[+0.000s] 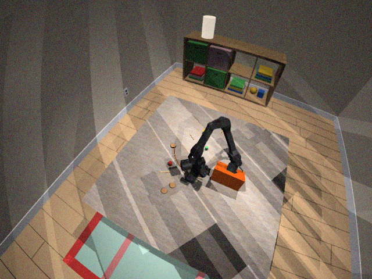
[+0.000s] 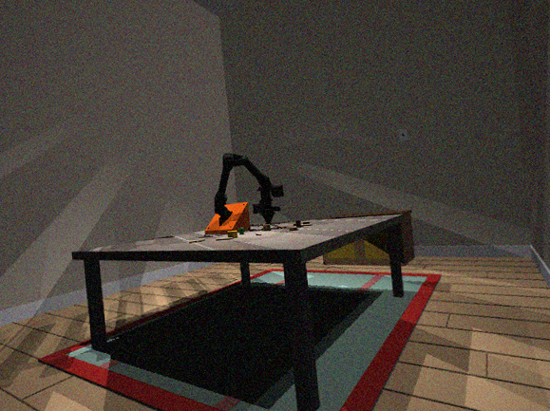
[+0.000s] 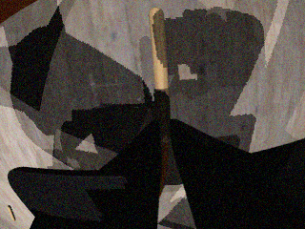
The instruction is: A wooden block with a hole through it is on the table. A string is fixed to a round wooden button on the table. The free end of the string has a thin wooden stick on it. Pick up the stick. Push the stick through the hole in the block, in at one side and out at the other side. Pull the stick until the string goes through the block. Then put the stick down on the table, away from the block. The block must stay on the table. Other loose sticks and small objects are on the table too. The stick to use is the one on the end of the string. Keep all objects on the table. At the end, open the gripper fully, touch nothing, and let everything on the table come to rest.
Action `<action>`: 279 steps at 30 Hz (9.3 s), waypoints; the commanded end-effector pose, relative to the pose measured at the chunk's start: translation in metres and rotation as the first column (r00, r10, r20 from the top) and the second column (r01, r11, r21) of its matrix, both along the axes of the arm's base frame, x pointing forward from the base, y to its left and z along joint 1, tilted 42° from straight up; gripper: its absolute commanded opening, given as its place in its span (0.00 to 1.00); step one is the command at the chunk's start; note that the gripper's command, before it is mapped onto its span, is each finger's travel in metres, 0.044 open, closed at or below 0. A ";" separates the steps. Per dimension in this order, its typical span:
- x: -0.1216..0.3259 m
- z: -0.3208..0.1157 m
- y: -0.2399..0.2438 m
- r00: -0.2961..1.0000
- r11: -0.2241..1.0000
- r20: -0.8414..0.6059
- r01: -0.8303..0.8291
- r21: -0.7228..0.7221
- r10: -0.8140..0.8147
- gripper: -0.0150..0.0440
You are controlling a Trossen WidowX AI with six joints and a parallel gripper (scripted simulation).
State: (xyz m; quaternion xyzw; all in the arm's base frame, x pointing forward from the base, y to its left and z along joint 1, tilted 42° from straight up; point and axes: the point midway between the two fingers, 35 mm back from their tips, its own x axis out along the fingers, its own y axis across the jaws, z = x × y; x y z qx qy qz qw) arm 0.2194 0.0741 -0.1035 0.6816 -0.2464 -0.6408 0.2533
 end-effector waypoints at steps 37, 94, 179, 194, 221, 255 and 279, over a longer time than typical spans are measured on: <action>-0.002 0.026 0.023 1.000 1.000 0.017 0.018 0.003 -0.018 0.25; 0.050 0.026 0.035 -0.492 0.153 0.502 0.589 0.794 -0.711 0.25; 0.116 0.023 0.042 0.022 0.439 -0.699 -0.792 0.424 0.715 0.25; 0.118 0.010 0.058 0.022 0.438 -0.698 -0.792 0.425 0.716 0.25; 0.118 -0.013 0.084 0.021 0.437 -0.696 -0.792 0.426 0.717 0.25; 0.103 -0.029 0.076 0.022 0.437 -0.695 -0.792 0.426 0.718 0.25; 0.084 -0.038 0.054 0.021 0.439 -0.698 -0.792 0.425 0.715 0.25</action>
